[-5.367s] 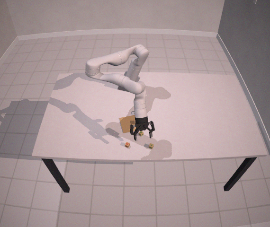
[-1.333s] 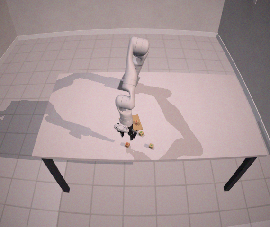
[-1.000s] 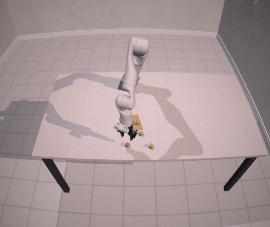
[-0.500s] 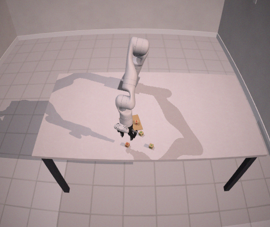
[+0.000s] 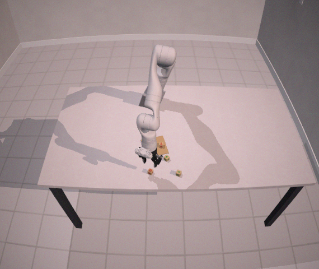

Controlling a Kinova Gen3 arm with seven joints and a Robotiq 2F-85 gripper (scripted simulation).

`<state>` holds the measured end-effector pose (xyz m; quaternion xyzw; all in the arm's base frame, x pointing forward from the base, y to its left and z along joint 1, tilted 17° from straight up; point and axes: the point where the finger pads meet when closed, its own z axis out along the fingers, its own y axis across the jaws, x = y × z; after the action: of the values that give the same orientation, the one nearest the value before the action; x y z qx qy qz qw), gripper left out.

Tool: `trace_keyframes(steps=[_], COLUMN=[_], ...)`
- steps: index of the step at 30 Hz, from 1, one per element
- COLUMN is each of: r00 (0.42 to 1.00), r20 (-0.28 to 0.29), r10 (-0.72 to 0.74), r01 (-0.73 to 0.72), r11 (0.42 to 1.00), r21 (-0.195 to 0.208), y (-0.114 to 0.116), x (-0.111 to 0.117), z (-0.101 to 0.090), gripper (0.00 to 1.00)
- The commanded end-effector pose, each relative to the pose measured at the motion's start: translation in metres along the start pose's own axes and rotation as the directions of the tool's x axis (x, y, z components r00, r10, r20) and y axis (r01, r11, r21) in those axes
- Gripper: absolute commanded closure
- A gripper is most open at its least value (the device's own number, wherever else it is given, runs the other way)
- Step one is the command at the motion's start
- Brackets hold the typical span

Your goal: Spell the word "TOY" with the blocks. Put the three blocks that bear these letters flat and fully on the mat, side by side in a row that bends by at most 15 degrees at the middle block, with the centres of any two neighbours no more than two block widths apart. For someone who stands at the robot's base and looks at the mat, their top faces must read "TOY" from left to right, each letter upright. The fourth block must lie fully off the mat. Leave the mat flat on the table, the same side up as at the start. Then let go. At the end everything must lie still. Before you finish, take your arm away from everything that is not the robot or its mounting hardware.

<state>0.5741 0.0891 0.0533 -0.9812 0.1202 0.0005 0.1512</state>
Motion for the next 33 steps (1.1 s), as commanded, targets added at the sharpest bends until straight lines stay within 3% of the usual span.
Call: trace_keyframes(steps=[1, 33], r00=[1.0, 1.0], r20=[0.0, 0.0], r10=[0.0, 0.0], r01=[0.0, 0.0], r11=[1.0, 1.0], r21=[0.0, 0.0], y=[0.0, -0.001], x=[0.0, 0.002], z=[0.002, 0.04], gripper=[0.38, 0.38])
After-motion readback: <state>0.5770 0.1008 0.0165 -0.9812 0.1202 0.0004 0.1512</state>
